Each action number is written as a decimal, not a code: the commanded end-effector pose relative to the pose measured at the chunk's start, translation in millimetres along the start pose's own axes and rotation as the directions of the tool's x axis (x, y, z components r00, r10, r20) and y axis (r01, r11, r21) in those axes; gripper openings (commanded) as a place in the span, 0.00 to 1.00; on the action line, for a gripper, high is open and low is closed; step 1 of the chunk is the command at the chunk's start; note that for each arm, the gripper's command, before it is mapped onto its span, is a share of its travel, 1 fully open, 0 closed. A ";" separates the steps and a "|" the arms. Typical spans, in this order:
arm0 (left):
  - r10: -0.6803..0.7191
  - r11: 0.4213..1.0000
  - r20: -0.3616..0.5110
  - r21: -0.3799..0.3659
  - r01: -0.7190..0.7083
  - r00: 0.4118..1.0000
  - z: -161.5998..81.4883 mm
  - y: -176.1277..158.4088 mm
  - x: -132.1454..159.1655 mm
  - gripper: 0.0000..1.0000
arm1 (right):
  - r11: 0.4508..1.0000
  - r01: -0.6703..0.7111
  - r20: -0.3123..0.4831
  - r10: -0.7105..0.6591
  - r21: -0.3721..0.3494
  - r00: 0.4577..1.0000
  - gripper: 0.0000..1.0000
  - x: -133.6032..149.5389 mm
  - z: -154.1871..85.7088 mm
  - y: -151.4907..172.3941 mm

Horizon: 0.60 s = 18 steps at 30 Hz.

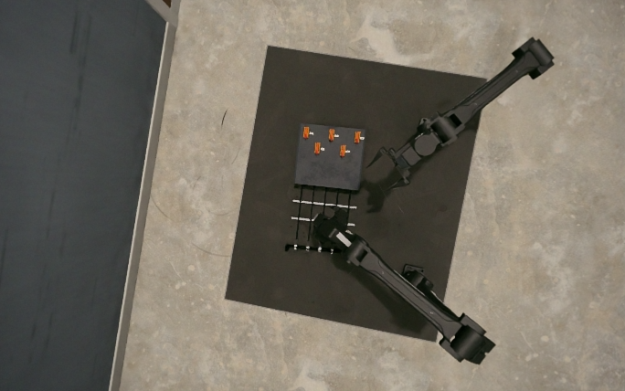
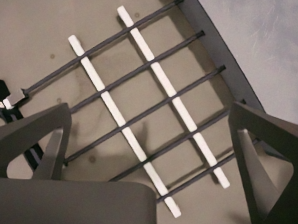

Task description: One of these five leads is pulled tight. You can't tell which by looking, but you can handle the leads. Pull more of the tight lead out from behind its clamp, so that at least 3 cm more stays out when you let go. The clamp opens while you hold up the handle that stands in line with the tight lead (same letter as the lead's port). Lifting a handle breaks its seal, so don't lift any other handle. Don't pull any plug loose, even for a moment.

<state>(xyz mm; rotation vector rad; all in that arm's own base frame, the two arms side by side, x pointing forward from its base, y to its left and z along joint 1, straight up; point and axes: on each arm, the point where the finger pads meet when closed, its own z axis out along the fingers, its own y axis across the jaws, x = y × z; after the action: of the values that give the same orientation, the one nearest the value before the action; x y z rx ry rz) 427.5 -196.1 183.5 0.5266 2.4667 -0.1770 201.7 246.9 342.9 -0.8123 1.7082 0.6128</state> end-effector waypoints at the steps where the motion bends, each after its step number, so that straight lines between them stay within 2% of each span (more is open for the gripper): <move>1: 0.025 1.000 -0.019 -0.002 -0.025 0.999 4.8 4.2 2.0 0.89 | 1.000 -0.006 -0.017 0.006 -0.003 1.000 1.00 2.9 0.1 1.4; 2: 0.045 0.999 0.001 -0.004 -0.045 0.999 -0.1 6.3 -12.5 0.77 | 1.000 -0.007 -0.017 0.007 -0.002 1.000 1.00 4.8 4.3 1.0; 6: 0.215 0.977 -0.031 0.010 -0.214 0.976 15.5 14.5 -17.3 0.32 | 1.000 -0.013 -0.016 0.014 0.023 1.000 1.00 19.2 21.2 -7.4; 8: 0.215 0.977 -0.031 0.010 -0.214 0.976 15.5 14.5 -17.3 0.32 | 1.000 -0.013 -0.016 0.014 0.023 1.000 1.00 19.2 21.2 -7.4; 9: 0.277 0.961 -0.044 0.020 -0.277 0.960 23.3 18.1 -20.1 0.32 | 0.999 -0.015 0.017 0.015 0.028 1.000 1.00 4.7 25.1 -9.7; 10: 0.332 0.943 -0.057 0.032 -0.330 0.942 32.0 21.9 -23.3 0.32 | 0.999 -0.017 -0.012 0.017 0.035 1.000 1.00 27.9 36.7 -12.1; 13: 0.472 0.881 -0.092 0.072 -0.467 0.877 60.4 33.6 -33.1 0.32 | 0.998 -0.022 -0.012 0.023 0.055 1.000 1.00 45.4 59.5 -20.5; 18: 0.624 0.781 -0.156 0.140 -0.608 0.766 97.5 47.7 -38.6 0.32 | 0.996 -0.030 -0.012 0.031 0.081 0.999 1.00 70.9 83.3 -31.6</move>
<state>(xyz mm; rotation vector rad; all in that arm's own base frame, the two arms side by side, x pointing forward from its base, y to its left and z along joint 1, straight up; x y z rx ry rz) 499.9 -186.4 120.7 1.1745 2.4181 -0.0051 250.1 269.7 257.0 -0.7766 1.7751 0.5542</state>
